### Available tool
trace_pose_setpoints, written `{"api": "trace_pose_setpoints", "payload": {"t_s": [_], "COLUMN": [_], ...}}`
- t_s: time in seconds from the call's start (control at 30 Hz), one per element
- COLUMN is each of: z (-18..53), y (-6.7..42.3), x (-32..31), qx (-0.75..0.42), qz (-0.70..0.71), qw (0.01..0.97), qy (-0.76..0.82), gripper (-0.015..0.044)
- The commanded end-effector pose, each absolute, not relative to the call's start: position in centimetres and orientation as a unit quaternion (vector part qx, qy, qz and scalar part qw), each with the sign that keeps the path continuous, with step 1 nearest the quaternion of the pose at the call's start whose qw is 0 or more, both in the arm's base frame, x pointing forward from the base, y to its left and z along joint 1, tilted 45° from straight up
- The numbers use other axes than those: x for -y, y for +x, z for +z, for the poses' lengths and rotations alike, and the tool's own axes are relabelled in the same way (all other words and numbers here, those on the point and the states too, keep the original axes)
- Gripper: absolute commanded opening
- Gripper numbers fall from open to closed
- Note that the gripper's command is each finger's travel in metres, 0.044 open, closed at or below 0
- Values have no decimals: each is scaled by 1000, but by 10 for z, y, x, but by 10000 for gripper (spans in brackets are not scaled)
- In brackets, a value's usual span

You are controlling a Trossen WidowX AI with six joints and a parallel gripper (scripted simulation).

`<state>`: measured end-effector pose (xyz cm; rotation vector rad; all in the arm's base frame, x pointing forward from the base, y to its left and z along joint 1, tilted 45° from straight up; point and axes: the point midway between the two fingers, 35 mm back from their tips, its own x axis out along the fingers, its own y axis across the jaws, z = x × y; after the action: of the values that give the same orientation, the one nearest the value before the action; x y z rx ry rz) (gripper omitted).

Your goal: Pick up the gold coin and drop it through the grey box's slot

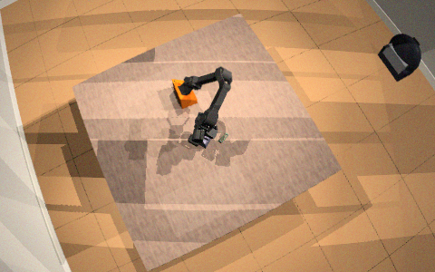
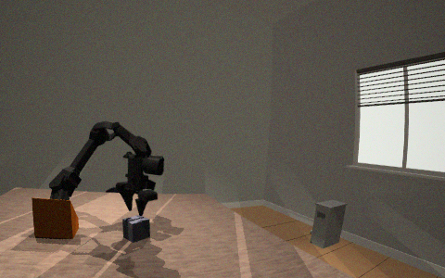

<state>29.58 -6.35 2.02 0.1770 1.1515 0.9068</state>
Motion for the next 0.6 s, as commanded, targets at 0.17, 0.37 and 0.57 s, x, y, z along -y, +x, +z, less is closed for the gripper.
{"api": "trace_pose_setpoints", "payload": {"t_s": [0.17,0.37,0.57], "z": [55,55,55], "y": [288,288,288], "x": [96,96,96], "qx": [-524,-524,-524], "qz": [414,414,414], "qw": [740,740,740], "qy": [81,81,81], "gripper": [440,440,440]}}
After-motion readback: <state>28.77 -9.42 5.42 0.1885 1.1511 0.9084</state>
